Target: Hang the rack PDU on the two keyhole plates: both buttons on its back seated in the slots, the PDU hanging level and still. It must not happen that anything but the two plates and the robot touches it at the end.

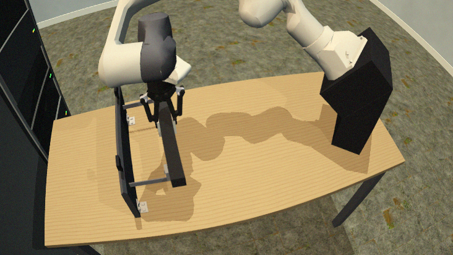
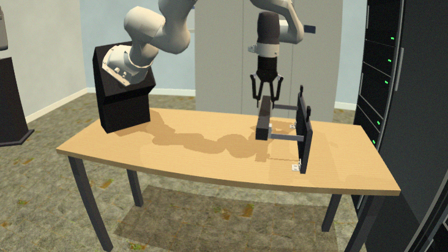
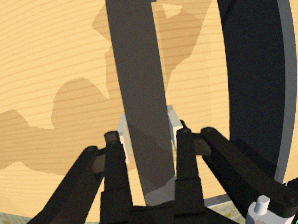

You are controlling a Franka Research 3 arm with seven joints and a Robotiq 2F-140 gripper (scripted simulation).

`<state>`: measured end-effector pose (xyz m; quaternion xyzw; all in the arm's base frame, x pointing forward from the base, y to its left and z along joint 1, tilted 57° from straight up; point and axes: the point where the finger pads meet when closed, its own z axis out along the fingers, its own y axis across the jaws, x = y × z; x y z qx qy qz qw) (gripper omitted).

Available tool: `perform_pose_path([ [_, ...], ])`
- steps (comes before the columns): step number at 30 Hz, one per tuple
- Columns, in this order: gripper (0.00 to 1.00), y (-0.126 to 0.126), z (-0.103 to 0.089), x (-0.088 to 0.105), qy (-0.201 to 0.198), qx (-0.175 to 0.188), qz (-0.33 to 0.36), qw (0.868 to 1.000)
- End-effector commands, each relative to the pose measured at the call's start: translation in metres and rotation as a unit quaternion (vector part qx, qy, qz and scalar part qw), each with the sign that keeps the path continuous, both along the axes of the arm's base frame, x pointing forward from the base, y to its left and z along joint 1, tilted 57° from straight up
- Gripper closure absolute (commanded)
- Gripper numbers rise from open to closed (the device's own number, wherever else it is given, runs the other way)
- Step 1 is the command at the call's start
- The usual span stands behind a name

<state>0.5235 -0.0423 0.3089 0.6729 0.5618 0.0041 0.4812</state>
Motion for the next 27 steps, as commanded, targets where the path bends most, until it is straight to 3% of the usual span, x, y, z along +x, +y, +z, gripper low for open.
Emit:
perform_pose_path([
  [1,1.0,0.0022,0.001,0.0,0.002,-0.002,0.002,1.0],
  [27,1.0,-0.0031,-0.0036,0.0044,0.002,-0.003,0.002,1.0],
])
